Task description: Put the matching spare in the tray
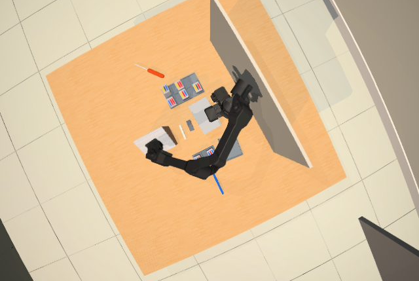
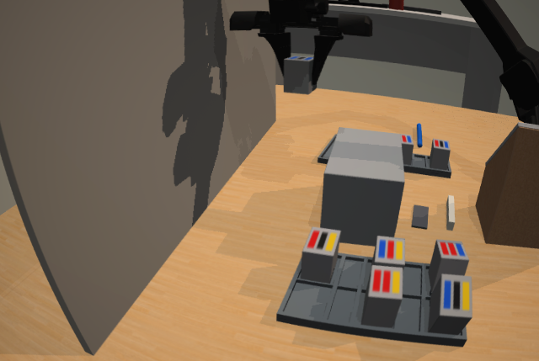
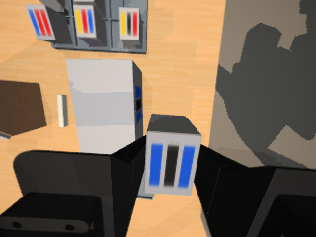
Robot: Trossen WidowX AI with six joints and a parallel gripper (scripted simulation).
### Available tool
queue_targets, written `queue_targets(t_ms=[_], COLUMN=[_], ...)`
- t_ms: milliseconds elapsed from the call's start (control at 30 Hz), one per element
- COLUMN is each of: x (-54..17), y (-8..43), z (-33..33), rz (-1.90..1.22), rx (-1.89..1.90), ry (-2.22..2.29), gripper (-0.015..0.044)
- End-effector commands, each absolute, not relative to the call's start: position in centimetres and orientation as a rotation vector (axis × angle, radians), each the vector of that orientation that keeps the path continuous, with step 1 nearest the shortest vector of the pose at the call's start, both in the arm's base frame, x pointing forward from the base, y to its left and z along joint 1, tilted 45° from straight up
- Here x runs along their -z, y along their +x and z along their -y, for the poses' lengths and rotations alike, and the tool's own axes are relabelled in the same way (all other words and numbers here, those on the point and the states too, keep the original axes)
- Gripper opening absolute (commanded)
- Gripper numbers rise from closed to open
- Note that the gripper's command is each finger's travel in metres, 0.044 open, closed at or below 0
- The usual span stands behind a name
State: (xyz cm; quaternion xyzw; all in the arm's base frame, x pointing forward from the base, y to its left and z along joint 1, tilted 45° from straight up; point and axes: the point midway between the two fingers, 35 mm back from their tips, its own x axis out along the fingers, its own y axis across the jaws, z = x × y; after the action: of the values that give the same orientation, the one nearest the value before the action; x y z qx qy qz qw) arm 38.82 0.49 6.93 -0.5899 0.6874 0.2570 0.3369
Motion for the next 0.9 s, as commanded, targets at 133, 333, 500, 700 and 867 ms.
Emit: queue_targets(t_ms=[133,333,500,700,867], x=[-11.1,-13.9,-16.1,-18.5,-19.5], y=[37.4,35.9,34.3,32.0,30.9], z=[3.9,7.1,9.6,12.3,13.4], rz=[-1.794,-1.804,-1.816,-1.838,-1.848], rx=[-0.667,-0.656,-0.645,-0.630,-0.624], ry=[-1.561,-1.570,-1.577,-1.585,-1.588], gripper=[0.0000,0.0000,0.0000,0.0000,0.0000])
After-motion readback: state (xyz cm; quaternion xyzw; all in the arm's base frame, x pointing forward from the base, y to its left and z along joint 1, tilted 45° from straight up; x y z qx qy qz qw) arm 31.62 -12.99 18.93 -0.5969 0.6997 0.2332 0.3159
